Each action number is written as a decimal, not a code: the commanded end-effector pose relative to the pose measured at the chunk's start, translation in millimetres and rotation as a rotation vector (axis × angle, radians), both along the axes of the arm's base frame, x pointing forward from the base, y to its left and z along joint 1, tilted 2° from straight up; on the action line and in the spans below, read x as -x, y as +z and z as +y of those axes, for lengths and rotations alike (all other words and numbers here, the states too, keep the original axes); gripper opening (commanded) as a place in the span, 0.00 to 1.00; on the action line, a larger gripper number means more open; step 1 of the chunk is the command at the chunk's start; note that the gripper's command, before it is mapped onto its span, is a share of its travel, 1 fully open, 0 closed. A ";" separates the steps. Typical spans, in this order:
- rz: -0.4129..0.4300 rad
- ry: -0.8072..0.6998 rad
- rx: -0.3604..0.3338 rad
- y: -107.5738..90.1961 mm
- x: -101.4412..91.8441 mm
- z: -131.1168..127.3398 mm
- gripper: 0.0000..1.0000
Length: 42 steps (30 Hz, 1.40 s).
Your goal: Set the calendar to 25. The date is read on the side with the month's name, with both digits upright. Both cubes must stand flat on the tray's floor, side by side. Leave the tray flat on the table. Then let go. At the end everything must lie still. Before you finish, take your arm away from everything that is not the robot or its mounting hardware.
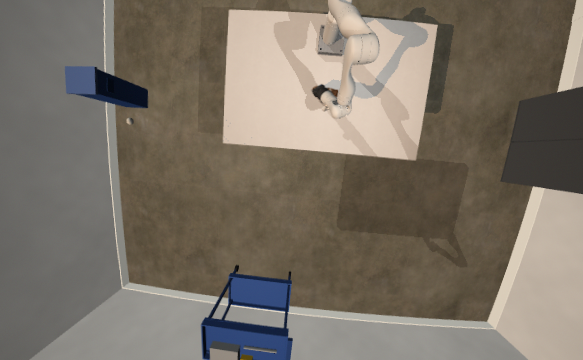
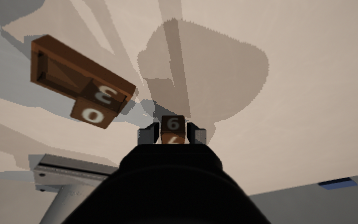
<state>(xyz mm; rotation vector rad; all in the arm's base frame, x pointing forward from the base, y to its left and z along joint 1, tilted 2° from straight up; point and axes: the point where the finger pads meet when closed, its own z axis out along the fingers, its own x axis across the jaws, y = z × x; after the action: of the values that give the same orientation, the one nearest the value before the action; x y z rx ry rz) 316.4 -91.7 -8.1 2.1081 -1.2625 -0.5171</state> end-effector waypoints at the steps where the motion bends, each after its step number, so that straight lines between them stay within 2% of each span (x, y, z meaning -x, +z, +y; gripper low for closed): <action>1: -0.001 0.000 0.000 0.6 -0.5 -0.1 0.60; 34: -0.001 0.000 0.000 0.6 -0.4 -0.1 0.60; 42: -0.001 0.000 0.000 6.8 -0.3 -0.3 0.60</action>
<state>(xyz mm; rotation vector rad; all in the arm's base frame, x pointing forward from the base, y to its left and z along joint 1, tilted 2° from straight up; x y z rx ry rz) 315.5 -91.9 -4.9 2.1066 -1.2606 -0.5201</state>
